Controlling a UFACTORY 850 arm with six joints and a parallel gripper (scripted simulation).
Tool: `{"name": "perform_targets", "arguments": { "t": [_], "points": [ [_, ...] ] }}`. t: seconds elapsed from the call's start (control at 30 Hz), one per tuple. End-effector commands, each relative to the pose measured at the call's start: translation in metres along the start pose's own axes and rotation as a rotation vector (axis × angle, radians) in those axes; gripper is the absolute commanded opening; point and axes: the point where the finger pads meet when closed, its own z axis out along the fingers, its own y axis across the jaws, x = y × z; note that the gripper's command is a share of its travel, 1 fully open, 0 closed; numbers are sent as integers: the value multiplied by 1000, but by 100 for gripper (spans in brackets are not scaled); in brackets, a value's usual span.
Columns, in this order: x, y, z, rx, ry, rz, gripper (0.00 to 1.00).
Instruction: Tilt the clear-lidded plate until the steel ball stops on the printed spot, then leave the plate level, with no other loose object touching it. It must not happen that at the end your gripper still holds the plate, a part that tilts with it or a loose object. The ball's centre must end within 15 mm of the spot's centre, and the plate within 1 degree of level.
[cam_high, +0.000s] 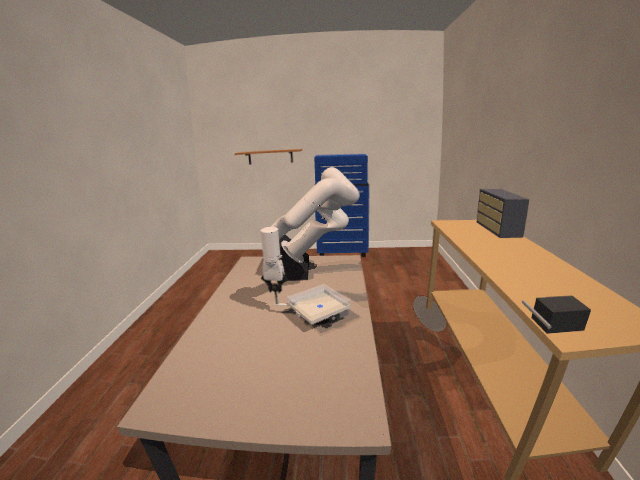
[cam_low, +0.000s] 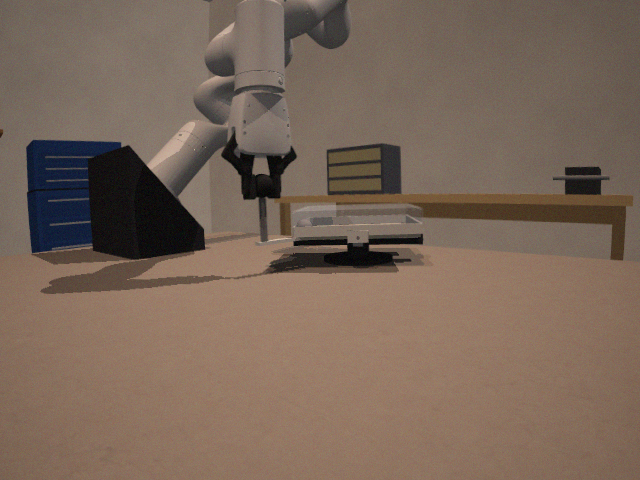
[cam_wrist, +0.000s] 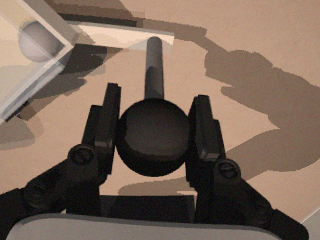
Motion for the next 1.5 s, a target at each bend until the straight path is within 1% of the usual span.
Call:
{"name": "perform_targets", "arguments": {
  "t": [0.0, 0.8, 1.1, 1.47],
  "points": [
    [1, 0, -1, 0, 1, 0, 0],
    [1, 0, -1, 0, 1, 0, 0],
    [1, -3, -8, 0, 1, 0, 0],
    [1, -3, -8, 0, 1, 0, 0]
  ]
}}
